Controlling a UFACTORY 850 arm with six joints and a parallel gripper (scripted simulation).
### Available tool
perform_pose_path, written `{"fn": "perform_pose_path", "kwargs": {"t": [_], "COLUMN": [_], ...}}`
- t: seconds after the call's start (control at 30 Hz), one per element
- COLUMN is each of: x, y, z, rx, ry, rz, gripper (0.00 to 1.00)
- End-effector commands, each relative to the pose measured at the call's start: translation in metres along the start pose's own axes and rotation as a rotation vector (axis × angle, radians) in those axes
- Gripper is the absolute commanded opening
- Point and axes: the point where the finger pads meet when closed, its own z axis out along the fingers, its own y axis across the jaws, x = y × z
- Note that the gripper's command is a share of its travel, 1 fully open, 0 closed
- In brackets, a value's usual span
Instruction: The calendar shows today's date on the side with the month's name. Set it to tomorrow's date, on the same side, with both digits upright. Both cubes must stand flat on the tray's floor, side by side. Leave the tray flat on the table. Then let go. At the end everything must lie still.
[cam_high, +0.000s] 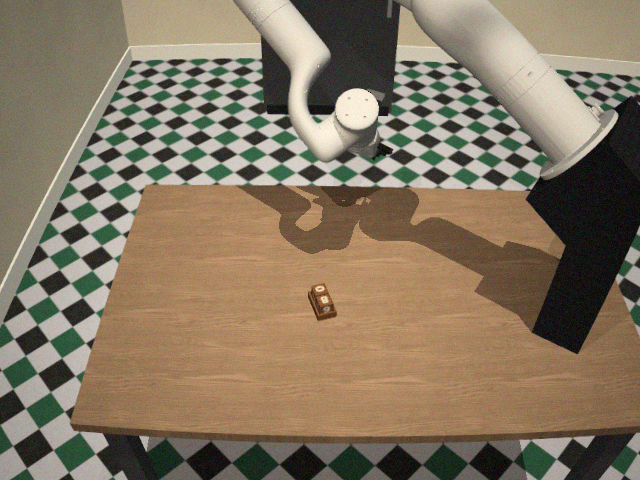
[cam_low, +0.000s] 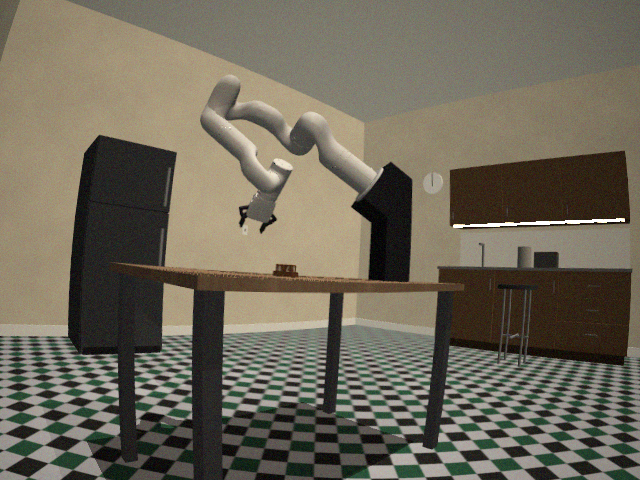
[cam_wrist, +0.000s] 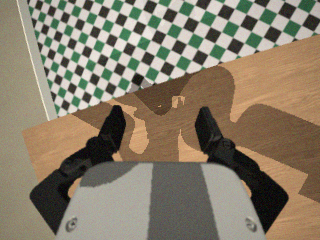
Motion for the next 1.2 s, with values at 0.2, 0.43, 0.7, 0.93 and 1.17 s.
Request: {"fn": "perform_pose_path", "kwargs": {"t": [0.2,0.43,0.7,0.93,1.17], "x": [0.0,0.0,-0.068,-0.148,-0.201], "y": [0.0,0.0,-0.001,0.002,0.007], "z": [0.0,0.0,-0.023,-0.065,-0.105], "rx": [0.0,0.0,-0.016,-0.016,-0.002], "ry": [0.0,0.0,-0.158,-0.351,-0.491], "rz": [0.0,0.0,-0.119,-0.278,-0.401], "gripper": [1.0,1.0,1.0,1.0,1.0]}}
